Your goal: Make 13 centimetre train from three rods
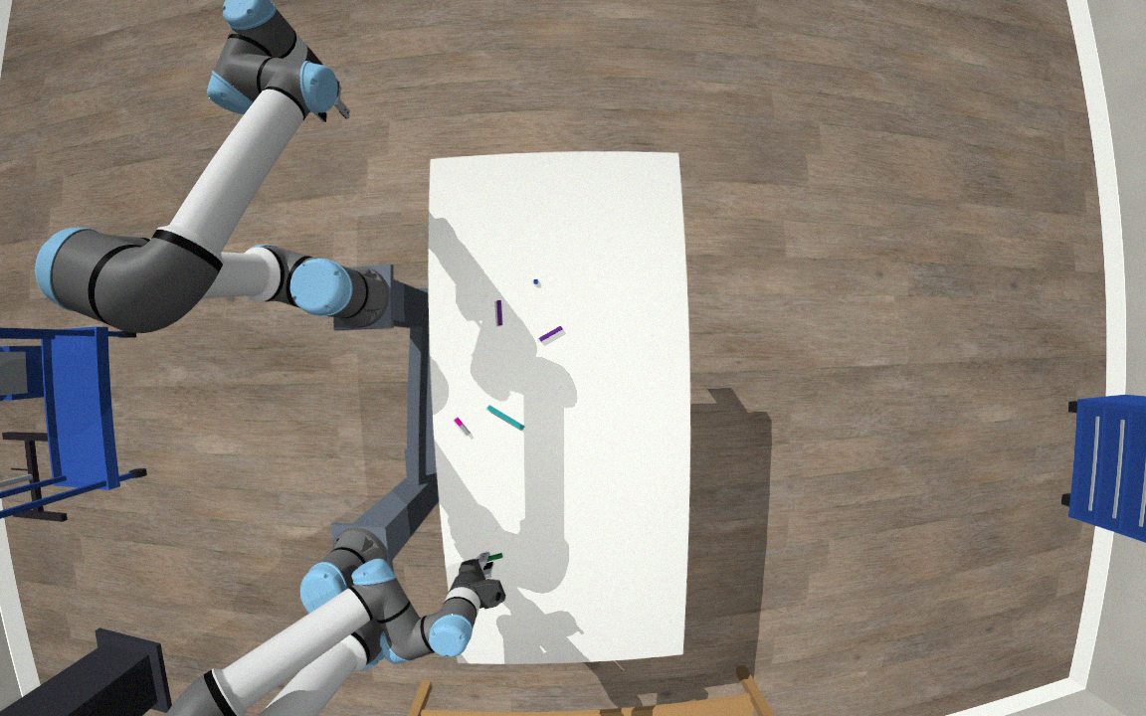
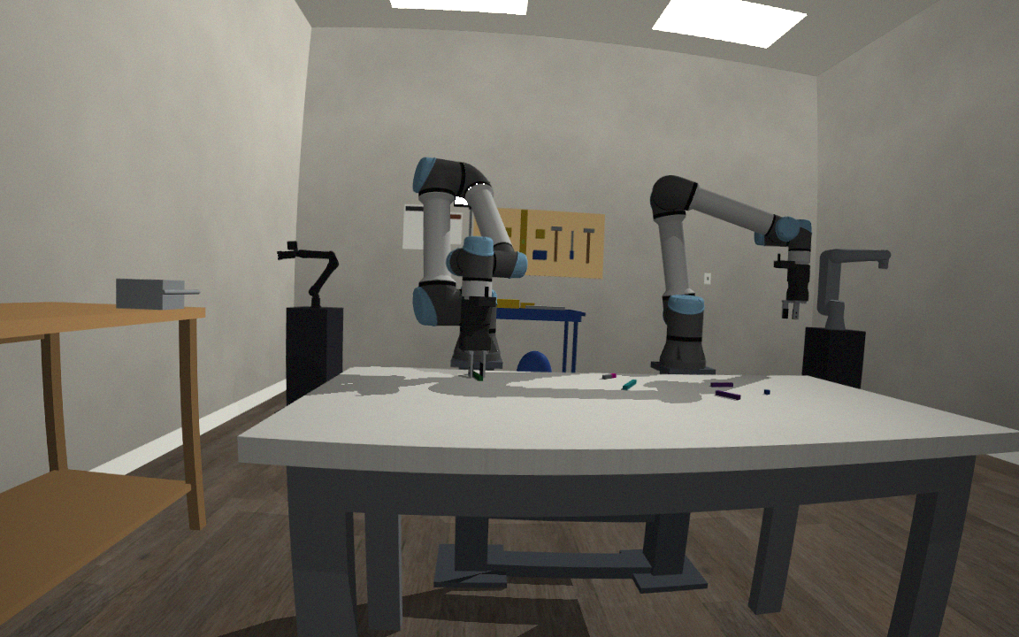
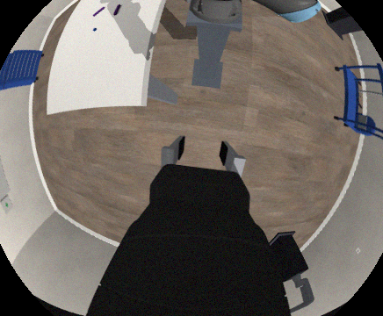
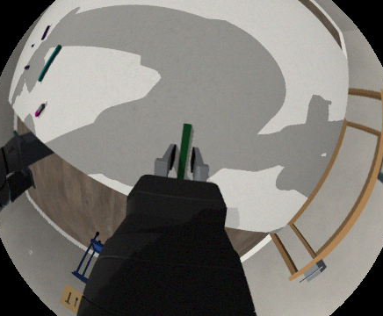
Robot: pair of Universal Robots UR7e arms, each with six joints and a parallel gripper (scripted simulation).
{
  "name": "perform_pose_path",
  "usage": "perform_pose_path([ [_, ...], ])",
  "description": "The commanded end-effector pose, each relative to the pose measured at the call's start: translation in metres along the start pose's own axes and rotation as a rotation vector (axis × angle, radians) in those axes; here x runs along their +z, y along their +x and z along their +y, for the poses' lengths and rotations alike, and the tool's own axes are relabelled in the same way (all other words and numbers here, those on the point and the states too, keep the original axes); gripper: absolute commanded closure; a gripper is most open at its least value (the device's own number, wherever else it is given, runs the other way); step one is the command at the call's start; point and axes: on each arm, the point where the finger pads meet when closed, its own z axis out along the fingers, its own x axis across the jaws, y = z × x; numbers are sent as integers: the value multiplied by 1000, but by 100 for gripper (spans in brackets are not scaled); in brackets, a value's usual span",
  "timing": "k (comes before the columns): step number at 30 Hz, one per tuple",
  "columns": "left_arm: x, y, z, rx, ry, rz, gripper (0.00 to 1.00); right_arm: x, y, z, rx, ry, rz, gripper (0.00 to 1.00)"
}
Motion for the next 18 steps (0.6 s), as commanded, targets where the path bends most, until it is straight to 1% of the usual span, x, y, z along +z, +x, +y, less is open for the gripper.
perform_pose_path([
  [1, 0, 0, 0, 0, -1, 0, 0, 0, 0, 0, 0, 1, 0, 46],
  [13, 0, 0, 0, 0, -1, 0, 0, 0, 0, 0, 0, 1, 0, 46],
  [14, 0, 0, 0, 0, -1, 0, 0, 0, 0, 0, 0, 1, 0, 76],
  [18, 0, 0, 0, 0, -1, 0, 0, 0, 0, 0, 0, 1, 0, 76],
])
